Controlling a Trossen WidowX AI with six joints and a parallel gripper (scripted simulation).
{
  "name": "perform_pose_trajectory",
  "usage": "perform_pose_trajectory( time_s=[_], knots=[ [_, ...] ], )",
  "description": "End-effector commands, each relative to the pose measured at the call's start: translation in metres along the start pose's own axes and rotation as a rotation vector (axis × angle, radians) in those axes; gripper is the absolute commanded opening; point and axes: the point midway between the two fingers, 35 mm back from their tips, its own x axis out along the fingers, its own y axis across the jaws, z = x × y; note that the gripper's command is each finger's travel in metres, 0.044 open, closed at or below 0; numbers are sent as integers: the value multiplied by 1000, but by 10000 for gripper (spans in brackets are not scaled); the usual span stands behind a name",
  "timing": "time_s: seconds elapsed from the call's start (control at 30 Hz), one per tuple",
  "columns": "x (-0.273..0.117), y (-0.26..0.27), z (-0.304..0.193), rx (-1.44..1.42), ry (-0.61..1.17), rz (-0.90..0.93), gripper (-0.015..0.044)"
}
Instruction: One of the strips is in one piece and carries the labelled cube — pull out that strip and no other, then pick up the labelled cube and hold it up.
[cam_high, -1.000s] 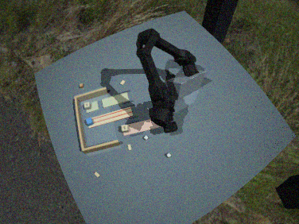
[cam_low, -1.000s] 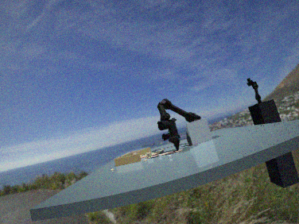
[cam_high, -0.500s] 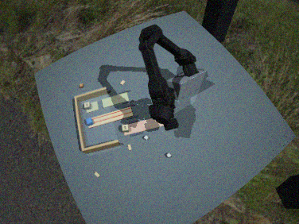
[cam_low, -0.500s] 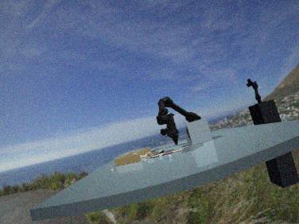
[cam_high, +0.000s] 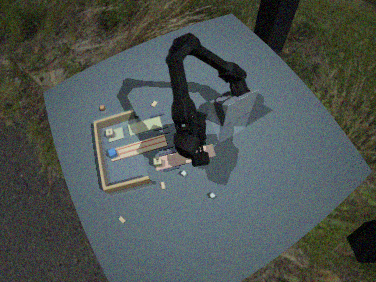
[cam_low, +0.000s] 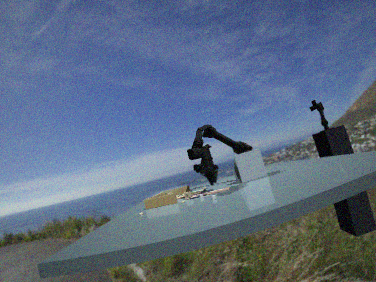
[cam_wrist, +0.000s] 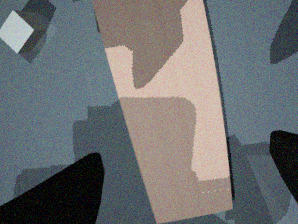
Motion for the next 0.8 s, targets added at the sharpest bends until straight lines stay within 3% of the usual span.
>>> perform_pose_trajectory(
  time_s=[0.0, 0.77],
  knots=[
    [-3, 2, 16, 1, -8, 1, 440],
    [-12, 7, 88, 4, -11, 1, 440]
  ],
)
